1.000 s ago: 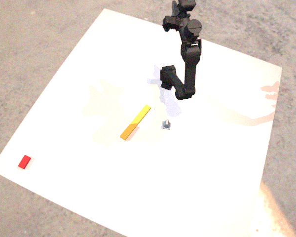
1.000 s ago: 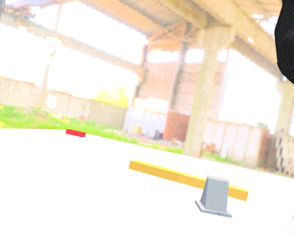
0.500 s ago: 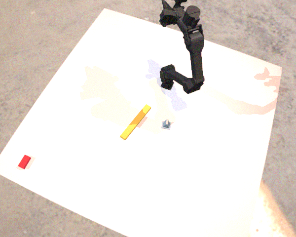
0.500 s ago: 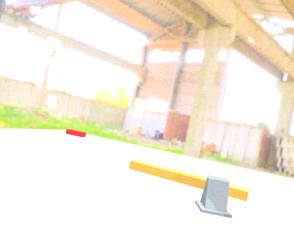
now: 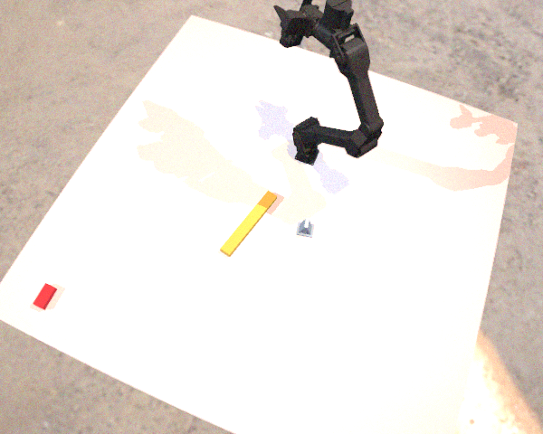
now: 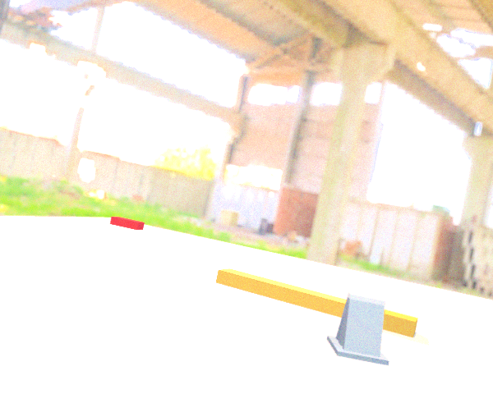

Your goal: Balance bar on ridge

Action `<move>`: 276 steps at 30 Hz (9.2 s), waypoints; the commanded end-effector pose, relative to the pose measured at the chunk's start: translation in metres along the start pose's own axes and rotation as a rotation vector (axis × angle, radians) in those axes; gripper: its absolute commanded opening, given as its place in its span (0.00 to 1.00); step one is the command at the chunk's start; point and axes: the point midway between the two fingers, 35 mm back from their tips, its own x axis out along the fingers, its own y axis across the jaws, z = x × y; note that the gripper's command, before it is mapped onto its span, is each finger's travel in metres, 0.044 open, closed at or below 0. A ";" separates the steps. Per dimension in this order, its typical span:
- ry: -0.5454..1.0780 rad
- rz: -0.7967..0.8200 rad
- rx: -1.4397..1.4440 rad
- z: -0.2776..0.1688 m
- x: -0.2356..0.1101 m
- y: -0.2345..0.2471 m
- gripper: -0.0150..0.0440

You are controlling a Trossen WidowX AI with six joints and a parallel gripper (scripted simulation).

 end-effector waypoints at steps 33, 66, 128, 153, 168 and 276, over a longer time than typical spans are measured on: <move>-0.244 0.633 0.238 0.077 0.070 0.138 0.79; -0.295 1.181 0.210 0.162 0.014 0.277 0.79; 0.069 1.628 -0.434 0.124 -0.219 0.461 0.79; 0.069 1.628 -0.434 0.105 -0.222 0.516 0.79; 0.069 1.628 -0.434 0.103 -0.222 0.521 0.79; 0.956 1.339 0.439 0.037 -0.367 0.387 0.25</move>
